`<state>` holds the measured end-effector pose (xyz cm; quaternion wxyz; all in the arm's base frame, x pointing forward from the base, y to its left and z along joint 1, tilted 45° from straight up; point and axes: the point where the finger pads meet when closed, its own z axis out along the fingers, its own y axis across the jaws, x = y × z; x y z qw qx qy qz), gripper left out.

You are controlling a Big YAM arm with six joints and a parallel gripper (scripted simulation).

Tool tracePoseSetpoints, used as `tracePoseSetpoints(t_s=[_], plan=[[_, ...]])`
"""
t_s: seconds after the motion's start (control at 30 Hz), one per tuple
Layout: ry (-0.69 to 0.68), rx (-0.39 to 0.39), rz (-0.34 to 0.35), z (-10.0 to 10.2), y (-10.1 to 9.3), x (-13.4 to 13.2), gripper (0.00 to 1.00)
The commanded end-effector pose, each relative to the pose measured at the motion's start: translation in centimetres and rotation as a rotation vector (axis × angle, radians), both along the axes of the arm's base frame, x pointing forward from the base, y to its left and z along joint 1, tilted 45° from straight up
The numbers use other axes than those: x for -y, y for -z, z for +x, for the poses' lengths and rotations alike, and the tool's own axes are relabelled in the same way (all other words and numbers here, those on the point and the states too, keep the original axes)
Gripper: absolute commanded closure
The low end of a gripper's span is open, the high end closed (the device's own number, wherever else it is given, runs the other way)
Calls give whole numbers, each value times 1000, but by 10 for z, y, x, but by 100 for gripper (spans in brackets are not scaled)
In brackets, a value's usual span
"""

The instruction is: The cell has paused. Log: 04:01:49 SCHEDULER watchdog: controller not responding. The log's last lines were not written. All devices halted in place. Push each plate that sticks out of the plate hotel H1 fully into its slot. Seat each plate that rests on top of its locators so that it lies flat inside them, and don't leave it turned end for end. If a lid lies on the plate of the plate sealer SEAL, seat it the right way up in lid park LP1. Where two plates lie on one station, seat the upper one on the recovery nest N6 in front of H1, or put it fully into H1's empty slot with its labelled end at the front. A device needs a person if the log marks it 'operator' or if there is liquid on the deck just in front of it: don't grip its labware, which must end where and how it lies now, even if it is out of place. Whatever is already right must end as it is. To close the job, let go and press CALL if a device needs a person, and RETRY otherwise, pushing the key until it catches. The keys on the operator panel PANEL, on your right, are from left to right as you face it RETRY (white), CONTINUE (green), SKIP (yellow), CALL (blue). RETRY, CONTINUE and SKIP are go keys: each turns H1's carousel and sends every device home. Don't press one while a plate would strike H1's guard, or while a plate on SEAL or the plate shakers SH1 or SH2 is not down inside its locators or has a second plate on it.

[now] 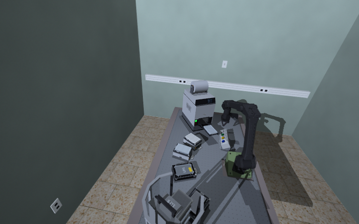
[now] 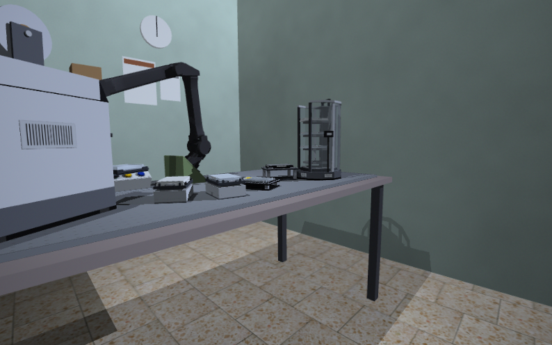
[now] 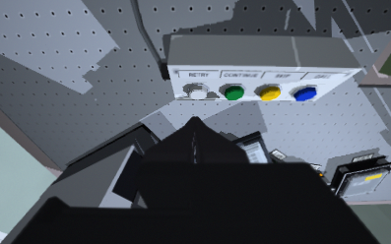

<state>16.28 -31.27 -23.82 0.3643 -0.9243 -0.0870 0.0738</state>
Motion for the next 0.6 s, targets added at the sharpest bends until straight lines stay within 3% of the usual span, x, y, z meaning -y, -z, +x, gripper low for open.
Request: tracePoseSetpoints(t_s=[0.0, 0.57], plan=[[-6, -15, 15, 1, 10, -15, 100], [-6, -15, 15, -4, 23, -30, 100]])
